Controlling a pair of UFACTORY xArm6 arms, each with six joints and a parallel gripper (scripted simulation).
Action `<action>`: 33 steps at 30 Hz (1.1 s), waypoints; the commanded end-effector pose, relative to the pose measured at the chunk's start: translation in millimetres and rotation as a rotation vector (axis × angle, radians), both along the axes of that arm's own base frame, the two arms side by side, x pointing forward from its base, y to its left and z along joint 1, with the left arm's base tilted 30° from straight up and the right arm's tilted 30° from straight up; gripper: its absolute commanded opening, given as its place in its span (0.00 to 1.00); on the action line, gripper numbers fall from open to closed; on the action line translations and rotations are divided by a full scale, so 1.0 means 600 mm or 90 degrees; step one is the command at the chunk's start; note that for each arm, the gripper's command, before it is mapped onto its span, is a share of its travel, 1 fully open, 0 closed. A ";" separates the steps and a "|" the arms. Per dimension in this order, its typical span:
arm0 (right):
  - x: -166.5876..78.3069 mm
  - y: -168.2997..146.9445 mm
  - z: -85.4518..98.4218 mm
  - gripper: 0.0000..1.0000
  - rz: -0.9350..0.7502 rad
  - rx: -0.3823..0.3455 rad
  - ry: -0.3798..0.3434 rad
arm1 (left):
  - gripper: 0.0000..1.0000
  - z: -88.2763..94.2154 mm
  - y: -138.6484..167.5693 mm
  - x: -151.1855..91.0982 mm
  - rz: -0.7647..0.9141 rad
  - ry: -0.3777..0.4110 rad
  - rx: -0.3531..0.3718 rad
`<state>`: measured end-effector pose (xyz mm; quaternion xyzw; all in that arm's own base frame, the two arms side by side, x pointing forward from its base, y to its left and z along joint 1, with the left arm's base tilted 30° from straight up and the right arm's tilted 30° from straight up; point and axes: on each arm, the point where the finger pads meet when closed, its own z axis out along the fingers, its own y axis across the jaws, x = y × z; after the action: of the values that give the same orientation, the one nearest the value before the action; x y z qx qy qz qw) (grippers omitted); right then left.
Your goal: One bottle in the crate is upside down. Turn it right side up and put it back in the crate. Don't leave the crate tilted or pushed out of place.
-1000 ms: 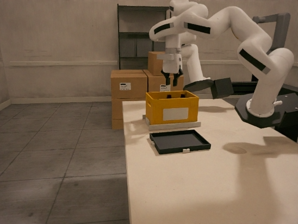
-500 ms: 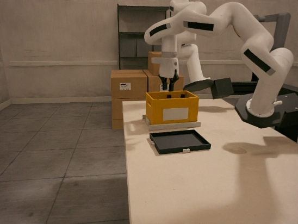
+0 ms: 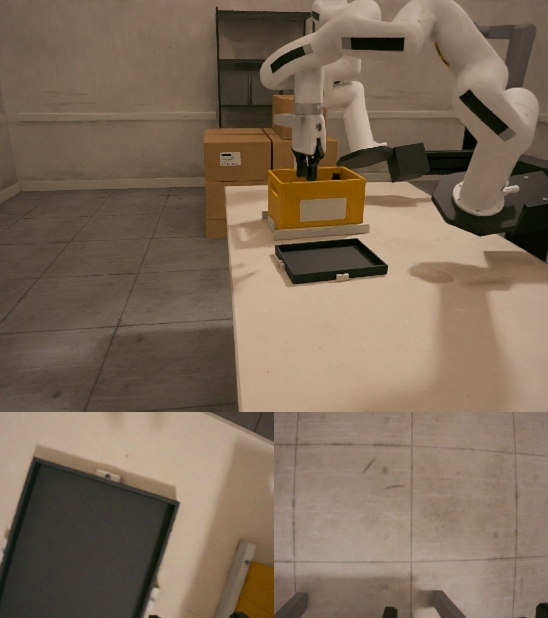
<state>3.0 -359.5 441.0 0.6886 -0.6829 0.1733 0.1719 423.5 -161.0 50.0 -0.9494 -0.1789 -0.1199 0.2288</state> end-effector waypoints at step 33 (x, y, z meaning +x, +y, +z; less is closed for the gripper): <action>0.000 0.000 0.003 1.00 0.000 -0.003 0.000 | 0.43 0.040 0.162 0.014 -0.162 0.087 0.023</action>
<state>3.0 -359.5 441.0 0.6886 -0.6829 0.1733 0.1719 431.5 -67.1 71.9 -0.9657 -0.0450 -0.0860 0.2409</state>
